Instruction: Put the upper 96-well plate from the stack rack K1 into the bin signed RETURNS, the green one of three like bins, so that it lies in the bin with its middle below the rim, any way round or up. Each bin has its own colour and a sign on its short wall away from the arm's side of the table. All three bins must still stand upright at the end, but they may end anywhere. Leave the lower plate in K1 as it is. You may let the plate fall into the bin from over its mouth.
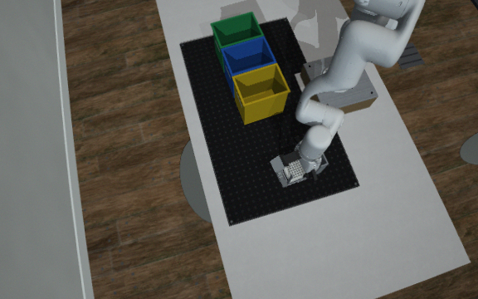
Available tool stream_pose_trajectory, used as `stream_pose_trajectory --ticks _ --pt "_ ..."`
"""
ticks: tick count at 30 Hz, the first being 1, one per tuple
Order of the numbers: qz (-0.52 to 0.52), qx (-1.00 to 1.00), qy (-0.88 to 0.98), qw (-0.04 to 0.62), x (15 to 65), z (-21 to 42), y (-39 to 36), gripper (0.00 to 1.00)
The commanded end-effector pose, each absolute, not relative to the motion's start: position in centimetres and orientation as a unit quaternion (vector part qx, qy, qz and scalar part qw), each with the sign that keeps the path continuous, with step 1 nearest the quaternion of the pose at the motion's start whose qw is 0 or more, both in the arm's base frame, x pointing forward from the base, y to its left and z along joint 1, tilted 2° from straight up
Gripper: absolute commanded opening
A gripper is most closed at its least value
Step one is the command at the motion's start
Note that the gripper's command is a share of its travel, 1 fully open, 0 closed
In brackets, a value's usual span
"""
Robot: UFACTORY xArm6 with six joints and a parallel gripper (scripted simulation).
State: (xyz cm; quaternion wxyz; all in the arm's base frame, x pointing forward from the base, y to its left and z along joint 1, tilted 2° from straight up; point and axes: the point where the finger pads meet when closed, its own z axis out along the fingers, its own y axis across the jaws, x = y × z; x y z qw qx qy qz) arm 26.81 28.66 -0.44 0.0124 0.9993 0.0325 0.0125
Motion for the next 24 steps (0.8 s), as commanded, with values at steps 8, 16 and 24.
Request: stream_pose_trajectory --ticks 8,16,24 --pt "0.014 0.999 0.032 0.011 26.93 -0.45 28.79 1.0" --pt "0.014 0.999 0.032 0.011 26.94 -0.85 28.78 1.0" --pt "0.014 0.999 0.032 0.011 26.95 -1.25 28.77 1.0"
